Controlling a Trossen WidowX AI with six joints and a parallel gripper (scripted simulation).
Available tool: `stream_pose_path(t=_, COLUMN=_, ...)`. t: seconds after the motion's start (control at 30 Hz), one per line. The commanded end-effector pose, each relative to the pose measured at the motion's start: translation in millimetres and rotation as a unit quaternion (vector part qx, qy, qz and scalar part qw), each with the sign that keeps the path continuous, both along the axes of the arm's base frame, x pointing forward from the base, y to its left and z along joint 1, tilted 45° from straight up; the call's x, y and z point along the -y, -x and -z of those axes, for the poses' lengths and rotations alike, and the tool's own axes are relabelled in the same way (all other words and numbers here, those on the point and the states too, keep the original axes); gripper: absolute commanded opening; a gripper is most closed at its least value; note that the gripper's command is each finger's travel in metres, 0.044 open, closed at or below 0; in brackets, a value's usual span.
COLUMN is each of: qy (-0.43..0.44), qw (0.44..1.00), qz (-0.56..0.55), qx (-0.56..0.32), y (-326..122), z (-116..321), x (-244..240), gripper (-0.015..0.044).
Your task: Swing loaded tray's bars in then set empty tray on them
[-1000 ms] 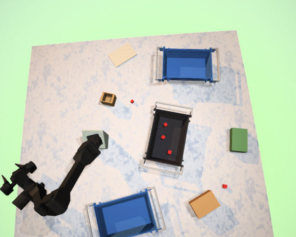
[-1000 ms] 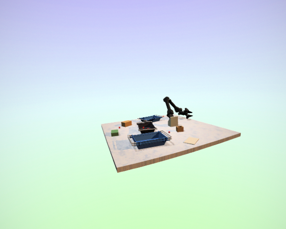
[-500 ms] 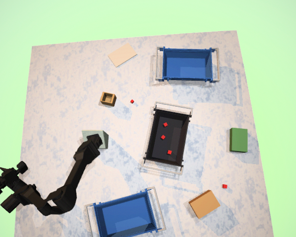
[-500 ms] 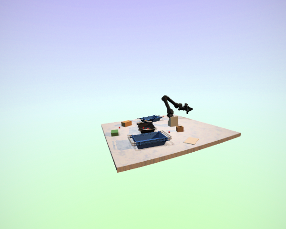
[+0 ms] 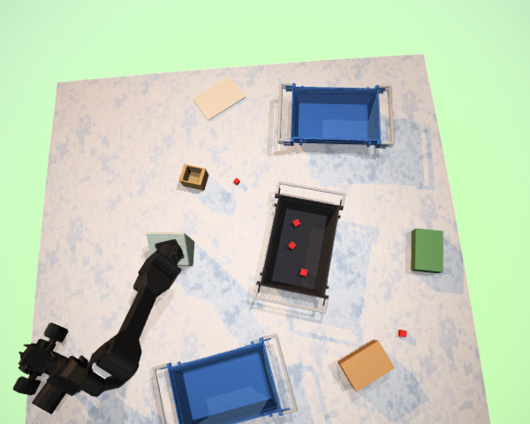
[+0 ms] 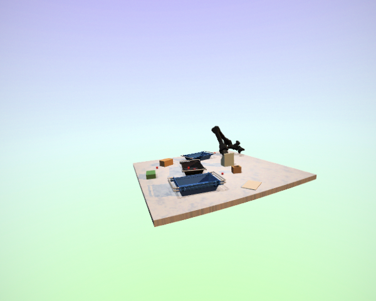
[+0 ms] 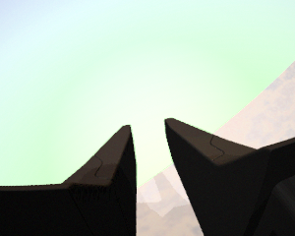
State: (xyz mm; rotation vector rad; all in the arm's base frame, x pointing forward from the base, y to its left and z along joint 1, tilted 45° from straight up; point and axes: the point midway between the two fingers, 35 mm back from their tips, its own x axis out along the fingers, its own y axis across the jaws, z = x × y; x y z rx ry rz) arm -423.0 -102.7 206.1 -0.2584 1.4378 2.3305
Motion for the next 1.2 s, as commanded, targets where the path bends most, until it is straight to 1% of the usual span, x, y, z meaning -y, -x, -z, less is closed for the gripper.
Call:
stream_pose_path(t=0.0, qy=-0.023, qw=0.998, qz=-0.065, qx=-0.014, y=-13, z=-23, x=43, gripper=0.0082)
stream_pose_path(t=0.43, qy=-0.081, qw=0.971, qz=-0.216, qx=-0.057, y=-63, z=-74, x=135, gripper=0.0082)
stream_pose_path(t=0.83, qy=-0.206, qw=0.909, qz=-0.335, qx=-0.141, y=-108, z=-134, x=194, gripper=0.0082)
stream_pose_path(t=1.0, qy=-0.235, qw=0.867, qz=-0.397, qx=-0.187, y=-151, z=-161, x=227, gripper=0.0082)
stream_pose_path(t=1.17, qy=-0.243, qw=0.828, qz=-0.453, qx=-0.224, y=-199, z=-181, x=251, gripper=0.0082)
